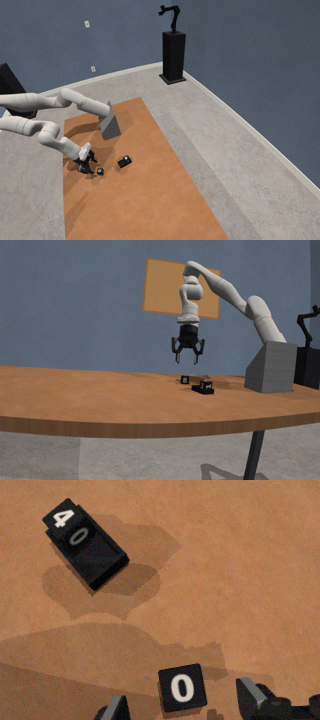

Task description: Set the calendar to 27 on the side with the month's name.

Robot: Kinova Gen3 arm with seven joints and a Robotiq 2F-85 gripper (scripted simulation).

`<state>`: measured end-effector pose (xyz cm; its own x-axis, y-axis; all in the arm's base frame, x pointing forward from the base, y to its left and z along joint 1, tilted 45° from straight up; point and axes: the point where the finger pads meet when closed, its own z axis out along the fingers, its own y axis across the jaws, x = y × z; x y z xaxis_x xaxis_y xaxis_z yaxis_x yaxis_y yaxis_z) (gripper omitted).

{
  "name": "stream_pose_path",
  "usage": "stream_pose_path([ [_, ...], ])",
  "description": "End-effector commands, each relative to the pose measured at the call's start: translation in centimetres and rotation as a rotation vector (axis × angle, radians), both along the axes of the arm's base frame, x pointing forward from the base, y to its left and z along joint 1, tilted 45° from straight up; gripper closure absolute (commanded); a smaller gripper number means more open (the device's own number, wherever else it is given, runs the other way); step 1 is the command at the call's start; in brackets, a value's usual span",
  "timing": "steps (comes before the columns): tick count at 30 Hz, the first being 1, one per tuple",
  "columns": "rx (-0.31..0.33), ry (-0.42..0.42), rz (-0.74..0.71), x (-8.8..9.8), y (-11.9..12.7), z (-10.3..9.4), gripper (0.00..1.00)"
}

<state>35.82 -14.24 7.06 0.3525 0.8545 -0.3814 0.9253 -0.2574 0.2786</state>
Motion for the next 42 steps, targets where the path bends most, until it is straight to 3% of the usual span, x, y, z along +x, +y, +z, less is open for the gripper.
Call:
stream_pose_path([
  [1, -0.004, 0.010, 0.022, 0.23, 0.92, -0.41, 0.31],
  [8, -0.057, 0.017, 0.011, 0.29, 1.04, -0.22, 0.31],
  [22, -0.083, 0.024, 0.002, 0.34, 1.03, -0.28, 0.31],
  [33, -0.224, 0.064, -0.045, 0.44, 1.08, -0.52, 0.31],
  [42, -0.297, 0.079, -0.062, 0.42, 1.26, -0.39, 0.31],
])
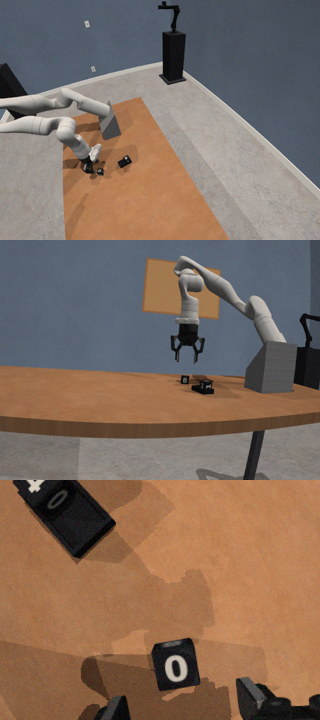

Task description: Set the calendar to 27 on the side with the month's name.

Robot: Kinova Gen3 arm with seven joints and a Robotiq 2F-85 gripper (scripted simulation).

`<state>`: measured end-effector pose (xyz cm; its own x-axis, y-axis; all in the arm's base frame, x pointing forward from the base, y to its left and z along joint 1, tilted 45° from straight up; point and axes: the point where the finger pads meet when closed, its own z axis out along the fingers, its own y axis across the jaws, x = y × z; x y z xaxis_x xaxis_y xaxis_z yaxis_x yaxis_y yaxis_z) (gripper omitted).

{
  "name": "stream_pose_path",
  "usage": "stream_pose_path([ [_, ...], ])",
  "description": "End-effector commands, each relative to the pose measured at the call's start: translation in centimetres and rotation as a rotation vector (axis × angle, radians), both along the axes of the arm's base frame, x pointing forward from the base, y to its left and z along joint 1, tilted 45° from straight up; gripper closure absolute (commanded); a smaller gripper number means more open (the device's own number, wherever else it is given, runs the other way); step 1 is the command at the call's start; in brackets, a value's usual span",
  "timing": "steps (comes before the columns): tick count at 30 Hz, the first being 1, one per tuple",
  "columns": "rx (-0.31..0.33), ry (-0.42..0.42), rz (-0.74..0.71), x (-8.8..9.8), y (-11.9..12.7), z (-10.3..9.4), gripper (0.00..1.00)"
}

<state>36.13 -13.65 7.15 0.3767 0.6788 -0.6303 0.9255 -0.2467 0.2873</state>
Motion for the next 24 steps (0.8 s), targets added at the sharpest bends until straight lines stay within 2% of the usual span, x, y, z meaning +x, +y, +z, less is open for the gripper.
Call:
stream_pose_path([
  [1, -0.012, 0.013, 0.013, 0.11, 0.69, -0.47, 0.31],
  [5, -0.017, 0.014, 0.012, 0.11, 0.71, -0.46, 0.31],
  [6, -0.017, 0.014, 0.012, 0.11, 0.71, -0.46, 0.00],
  [24, -0.017, 0.014, 0.012, 0.10, 0.77, -0.39, 0.00],
])
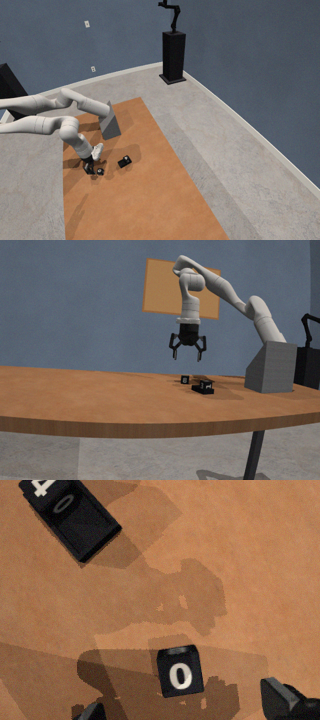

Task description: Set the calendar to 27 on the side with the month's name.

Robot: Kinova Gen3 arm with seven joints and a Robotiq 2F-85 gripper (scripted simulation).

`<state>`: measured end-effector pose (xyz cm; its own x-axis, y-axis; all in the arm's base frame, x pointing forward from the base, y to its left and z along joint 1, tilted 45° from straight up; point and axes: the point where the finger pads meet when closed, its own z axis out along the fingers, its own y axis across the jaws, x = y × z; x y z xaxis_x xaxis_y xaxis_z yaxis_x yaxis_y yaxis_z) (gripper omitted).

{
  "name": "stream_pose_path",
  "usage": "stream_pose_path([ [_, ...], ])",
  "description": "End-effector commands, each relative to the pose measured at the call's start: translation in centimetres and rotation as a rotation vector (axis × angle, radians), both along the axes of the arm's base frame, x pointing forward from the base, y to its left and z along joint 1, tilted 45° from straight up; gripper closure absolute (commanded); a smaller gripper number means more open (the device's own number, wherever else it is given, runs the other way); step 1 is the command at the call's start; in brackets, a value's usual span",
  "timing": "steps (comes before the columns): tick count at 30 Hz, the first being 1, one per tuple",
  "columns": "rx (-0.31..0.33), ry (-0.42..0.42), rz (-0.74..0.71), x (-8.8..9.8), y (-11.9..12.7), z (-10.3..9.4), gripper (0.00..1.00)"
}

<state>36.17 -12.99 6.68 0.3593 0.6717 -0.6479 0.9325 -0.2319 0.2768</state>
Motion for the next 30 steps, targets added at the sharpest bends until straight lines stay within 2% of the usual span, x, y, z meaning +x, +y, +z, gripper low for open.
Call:
stream_pose_path([
  [1, 0.001, -0.001, 0.002, 0.04, 0.22, 0.20, 0.00],
  [9, 0.001, 0.003, 0.006, -0.06, 0.87, 0.89, 0.00],
  [10, 0.001, 0.003, 0.006, -0.06, 0.87, 0.89, 0.52],
  [30, 0.001, 0.003, 0.006, -0.06, 0.87, 0.89, 0.52],
])
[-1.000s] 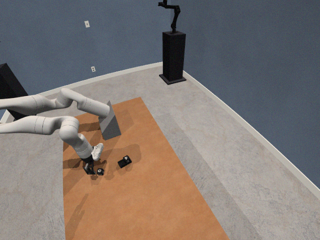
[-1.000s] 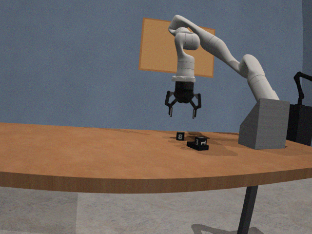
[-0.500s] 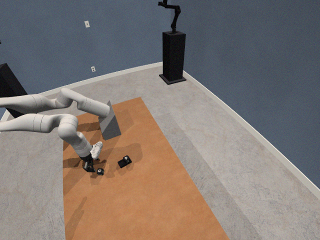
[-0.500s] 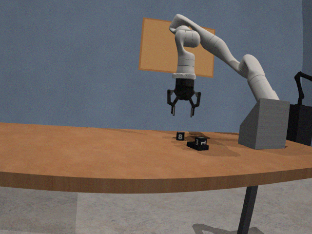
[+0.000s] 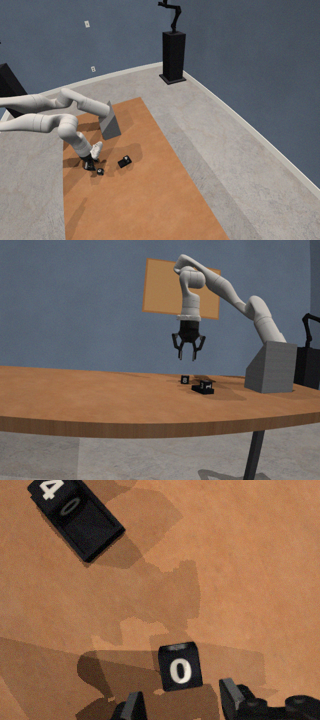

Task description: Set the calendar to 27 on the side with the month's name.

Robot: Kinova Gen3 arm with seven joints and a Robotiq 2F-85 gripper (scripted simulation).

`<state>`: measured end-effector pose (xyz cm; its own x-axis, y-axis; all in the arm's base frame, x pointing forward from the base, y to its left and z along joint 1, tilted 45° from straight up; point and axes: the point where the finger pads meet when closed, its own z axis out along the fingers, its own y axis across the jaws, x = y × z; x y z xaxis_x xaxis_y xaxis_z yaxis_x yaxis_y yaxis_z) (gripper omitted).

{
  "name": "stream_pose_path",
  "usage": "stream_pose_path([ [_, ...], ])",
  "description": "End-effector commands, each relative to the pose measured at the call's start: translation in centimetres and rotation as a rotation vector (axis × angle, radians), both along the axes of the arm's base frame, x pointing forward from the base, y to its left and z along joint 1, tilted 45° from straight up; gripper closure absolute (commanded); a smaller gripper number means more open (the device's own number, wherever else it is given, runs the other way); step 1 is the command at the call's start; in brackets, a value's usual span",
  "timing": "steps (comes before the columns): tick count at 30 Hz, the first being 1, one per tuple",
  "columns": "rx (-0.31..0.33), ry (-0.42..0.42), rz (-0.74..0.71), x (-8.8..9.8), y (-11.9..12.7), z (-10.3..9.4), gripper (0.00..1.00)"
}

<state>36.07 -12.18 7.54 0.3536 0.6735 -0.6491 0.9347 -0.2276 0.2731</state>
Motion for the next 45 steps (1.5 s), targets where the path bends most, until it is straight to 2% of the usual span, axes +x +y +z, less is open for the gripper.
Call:
stream_pose_path([
  [1, 0.000, -0.001, 0.001, 0.0, 0.1, 0.0, 0.52],
  [25, 0.000, -0.001, 0.001, 0.1, -0.1, -0.1, 0.52],
  [45, 0.000, -0.001, 0.001, 0.1, -1.6, -1.6, 0.52],
])
